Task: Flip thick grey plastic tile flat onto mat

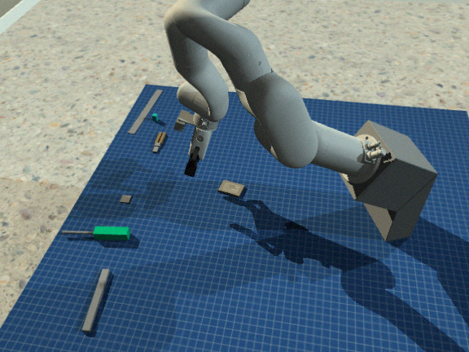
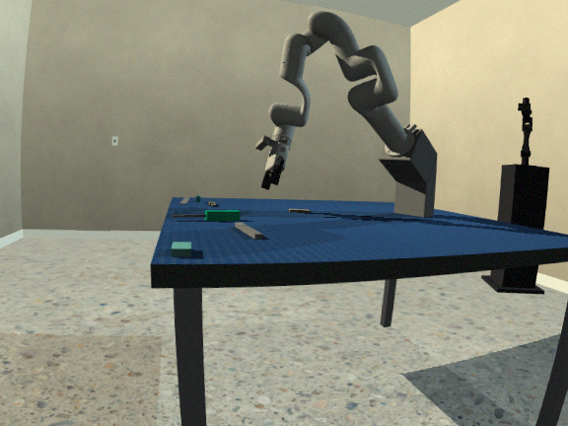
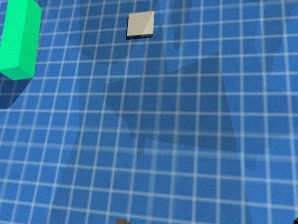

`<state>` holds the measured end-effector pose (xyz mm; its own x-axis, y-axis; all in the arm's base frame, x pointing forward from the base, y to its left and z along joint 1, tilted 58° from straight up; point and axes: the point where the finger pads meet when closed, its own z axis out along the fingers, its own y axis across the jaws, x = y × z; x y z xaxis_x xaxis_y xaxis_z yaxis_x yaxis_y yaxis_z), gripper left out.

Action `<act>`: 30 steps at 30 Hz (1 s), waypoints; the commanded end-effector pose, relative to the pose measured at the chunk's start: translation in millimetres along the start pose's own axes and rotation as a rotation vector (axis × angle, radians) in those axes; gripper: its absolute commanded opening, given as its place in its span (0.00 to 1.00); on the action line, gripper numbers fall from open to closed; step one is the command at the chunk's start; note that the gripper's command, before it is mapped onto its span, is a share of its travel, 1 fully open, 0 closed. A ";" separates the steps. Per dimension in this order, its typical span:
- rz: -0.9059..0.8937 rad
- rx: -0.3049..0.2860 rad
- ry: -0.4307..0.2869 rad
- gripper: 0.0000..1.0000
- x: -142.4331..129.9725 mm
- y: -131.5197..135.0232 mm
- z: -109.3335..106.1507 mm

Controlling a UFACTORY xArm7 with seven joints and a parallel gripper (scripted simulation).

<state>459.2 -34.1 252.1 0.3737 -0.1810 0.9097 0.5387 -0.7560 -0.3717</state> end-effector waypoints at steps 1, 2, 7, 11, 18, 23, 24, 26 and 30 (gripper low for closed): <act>0.056 -0.057 -0.045 1.00 -20.3 3.4 2.5; 0.056 -0.057 -0.045 1.00 -20.3 3.4 2.5; 0.099 -0.099 -0.085 1.00 -38.6 4.5 2.1; 0.136 -0.137 -0.122 1.00 -55.6 5.1 0.6; 0.169 -0.172 -0.156 1.00 -70.8 5.4 -1.6; 0.196 -0.201 -0.185 1.00 -84.0 5.3 -4.3; 0.196 -0.201 -0.185 1.00 -84.0 5.3 -4.3; 0.196 -0.201 -0.185 1.00 -84.0 5.3 -4.3; 0.218 -0.226 -0.210 1.00 -95.1 5.1 -7.0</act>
<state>425.8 -24.9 172.6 0.6018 -0.2313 0.7644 0.2856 -0.8315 -0.4765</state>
